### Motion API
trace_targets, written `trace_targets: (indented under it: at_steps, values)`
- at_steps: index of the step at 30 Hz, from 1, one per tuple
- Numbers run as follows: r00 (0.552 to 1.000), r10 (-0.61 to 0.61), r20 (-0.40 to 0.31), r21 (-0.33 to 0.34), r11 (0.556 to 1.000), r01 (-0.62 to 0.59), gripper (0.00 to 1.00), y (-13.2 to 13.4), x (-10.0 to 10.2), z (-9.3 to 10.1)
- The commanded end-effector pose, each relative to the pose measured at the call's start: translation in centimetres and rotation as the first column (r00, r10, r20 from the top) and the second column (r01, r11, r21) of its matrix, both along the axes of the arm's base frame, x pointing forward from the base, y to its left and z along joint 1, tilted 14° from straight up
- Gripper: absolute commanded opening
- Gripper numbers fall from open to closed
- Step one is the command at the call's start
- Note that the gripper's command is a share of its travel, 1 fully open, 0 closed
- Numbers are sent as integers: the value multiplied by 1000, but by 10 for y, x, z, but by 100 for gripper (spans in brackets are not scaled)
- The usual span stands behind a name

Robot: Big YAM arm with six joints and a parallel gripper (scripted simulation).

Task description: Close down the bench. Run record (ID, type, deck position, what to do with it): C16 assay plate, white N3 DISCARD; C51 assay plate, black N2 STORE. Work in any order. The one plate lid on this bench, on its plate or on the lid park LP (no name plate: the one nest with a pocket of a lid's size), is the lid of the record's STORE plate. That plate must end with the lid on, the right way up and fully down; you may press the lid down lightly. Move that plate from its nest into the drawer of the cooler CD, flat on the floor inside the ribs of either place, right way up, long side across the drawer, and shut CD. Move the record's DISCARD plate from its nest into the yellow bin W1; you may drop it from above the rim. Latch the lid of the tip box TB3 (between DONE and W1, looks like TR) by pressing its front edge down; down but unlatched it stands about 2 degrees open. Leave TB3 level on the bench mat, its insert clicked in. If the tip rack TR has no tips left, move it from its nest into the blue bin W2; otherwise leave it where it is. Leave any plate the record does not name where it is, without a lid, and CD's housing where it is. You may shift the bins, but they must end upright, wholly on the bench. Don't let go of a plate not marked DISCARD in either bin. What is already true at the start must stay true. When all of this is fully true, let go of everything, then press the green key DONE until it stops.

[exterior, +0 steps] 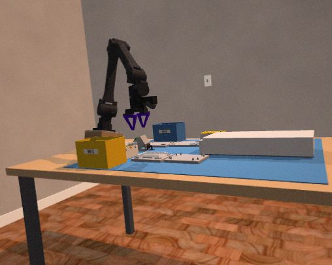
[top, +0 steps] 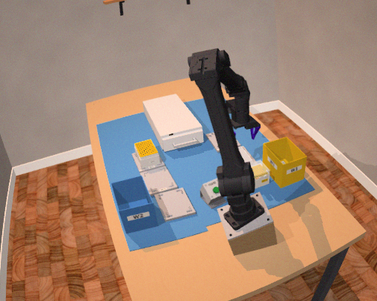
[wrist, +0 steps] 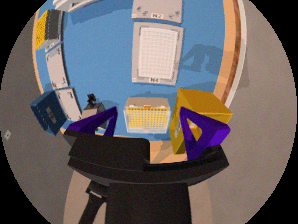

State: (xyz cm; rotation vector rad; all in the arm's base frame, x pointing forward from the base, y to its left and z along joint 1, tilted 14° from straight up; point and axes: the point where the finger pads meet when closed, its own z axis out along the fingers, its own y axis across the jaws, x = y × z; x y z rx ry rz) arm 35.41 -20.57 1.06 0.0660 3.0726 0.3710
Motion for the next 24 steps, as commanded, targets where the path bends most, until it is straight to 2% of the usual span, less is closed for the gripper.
trace_targets:
  at_steps: [1,24]
  values:
    - [997,-14,70,-44,999,17,100,-4,35,35]
    - [997,-14,69,-29,999,16,100,64,87,55]
